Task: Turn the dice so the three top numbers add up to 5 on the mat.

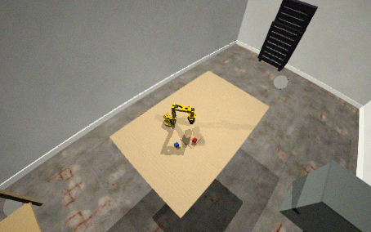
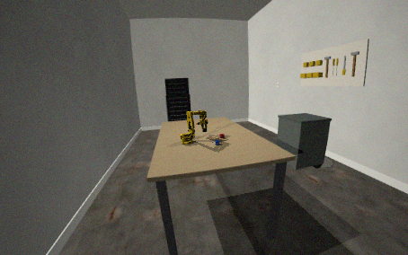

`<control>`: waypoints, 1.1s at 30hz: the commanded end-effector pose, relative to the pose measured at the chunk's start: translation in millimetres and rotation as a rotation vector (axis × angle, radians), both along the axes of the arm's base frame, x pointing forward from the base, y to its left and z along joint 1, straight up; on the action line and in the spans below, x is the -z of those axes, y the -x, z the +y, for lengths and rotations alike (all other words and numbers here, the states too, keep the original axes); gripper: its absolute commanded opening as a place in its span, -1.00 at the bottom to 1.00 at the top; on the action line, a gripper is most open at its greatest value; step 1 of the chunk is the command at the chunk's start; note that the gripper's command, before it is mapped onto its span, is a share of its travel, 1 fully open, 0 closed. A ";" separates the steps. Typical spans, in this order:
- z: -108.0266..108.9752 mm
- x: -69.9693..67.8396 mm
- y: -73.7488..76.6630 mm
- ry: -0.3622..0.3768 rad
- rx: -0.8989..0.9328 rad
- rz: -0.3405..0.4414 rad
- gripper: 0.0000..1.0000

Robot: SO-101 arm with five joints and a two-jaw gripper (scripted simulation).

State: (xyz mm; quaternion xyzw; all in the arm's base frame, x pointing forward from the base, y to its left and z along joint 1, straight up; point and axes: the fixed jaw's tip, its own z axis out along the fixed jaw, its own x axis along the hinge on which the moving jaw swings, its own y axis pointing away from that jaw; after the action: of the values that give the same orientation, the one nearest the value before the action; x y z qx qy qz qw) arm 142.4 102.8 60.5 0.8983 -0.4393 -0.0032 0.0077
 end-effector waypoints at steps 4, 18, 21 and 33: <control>2.6 -8.5 -8.2 -0.036 -0.190 -0.053 -1.00; 0.4 -5.9 -15.0 -0.028 -0.664 -0.056 -1.00; 0.1 -5.2 -16.9 -0.026 -0.792 -0.056 -1.00; -0.2 -3.1 -22.7 -0.017 -1.180 -0.056 -1.00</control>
State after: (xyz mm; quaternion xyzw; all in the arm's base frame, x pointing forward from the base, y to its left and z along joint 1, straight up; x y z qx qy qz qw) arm 157.1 99.9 58.1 0.9963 0.0863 0.0010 0.0003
